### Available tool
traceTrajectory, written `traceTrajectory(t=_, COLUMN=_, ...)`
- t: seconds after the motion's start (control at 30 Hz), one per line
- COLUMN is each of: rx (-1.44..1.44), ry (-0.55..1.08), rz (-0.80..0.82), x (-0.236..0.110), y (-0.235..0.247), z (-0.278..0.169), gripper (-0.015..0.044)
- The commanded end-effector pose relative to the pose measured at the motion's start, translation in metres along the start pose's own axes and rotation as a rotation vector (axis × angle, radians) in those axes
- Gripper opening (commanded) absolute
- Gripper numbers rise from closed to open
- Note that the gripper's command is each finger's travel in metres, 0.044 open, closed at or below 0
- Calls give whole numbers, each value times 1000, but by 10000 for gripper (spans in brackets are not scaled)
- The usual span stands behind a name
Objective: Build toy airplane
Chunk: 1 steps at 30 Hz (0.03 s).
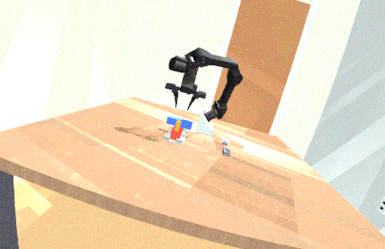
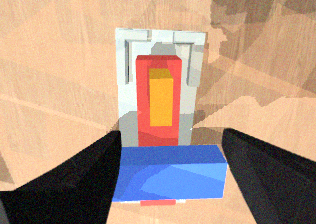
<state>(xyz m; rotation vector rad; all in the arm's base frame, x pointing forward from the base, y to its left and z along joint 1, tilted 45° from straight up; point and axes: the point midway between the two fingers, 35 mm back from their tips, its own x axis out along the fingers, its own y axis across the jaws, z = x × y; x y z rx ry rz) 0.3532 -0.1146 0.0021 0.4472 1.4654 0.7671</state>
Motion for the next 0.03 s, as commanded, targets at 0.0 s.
traceTrajectory(t=0.0, rx=-2, ry=4, rz=-2, x=0, y=0, z=0, gripper=260)
